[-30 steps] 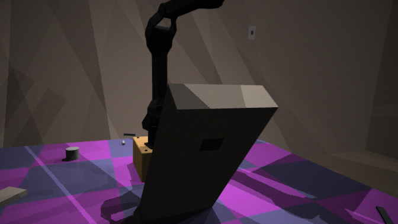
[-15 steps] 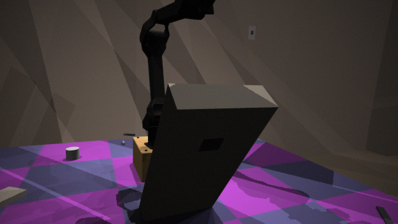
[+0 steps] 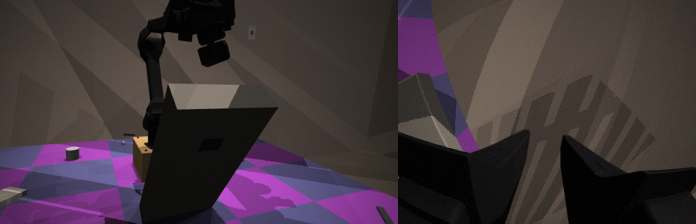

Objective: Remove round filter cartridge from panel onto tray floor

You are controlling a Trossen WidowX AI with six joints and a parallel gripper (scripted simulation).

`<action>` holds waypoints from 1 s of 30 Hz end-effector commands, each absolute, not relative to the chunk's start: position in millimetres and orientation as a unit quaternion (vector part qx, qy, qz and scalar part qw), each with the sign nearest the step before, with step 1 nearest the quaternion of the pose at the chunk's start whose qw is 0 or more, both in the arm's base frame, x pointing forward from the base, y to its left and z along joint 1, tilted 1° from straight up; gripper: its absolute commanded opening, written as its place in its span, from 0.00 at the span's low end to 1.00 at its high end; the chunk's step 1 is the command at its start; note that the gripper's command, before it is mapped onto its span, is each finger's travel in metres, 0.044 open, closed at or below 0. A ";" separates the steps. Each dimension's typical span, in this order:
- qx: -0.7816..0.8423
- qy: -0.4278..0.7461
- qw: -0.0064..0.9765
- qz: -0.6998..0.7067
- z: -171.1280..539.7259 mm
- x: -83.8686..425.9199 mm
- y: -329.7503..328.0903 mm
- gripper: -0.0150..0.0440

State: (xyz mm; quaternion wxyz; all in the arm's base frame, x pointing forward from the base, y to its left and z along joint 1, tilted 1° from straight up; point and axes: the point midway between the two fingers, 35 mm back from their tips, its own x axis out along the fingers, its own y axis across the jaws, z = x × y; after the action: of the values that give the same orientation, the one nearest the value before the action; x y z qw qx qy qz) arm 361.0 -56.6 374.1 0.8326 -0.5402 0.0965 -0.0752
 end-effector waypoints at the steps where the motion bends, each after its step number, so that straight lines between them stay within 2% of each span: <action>1: -0.683 0.181 0.706 0.038 301.9 331.9 -57.5 0.43; 10: -0.792 0.220 0.537 0.192 225.8 287.4 -53.4 0.43; 30: -0.794 0.220 0.531 0.197 220.9 290.4 -54.0 0.43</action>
State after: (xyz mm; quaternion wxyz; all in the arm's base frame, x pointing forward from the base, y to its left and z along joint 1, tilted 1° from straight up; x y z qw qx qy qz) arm 287.4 -53.9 224.2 0.5324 -0.7939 0.2205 0.1941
